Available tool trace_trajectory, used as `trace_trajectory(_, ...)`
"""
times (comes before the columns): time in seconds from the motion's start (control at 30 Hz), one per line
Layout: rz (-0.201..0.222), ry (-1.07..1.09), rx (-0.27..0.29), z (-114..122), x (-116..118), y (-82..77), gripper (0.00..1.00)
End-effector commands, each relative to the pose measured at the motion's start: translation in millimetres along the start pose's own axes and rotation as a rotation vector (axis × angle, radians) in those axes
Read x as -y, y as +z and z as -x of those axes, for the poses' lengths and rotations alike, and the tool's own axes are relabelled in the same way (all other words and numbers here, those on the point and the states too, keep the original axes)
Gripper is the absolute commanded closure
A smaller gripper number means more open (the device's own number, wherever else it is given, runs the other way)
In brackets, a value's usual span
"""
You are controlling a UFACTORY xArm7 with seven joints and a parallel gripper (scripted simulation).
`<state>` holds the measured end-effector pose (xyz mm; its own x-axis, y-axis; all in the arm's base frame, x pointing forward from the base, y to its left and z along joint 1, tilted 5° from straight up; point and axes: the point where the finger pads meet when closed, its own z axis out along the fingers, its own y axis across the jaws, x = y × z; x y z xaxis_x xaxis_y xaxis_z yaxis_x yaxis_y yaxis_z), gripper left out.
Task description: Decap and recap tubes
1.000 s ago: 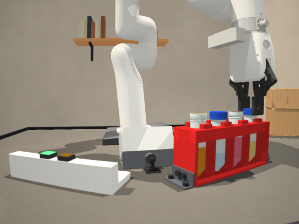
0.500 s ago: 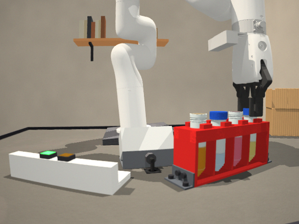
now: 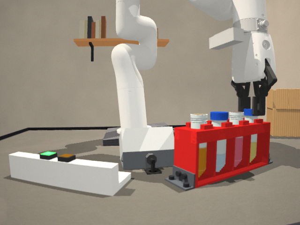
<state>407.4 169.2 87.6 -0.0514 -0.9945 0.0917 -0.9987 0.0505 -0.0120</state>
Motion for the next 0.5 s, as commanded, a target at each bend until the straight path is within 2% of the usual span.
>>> trace_trajectory(0.0,-0.001,-0.143,0.009,0.8,1.5,-2.1,0.54)
trace_trajectory(0.4,-0.003,-0.623,0.008,0.8,1.5,-2.1,0.54)
trace_trajectory(0.47,-0.003,-0.649,0.008,0.8,1.6,-2.2,0.54)
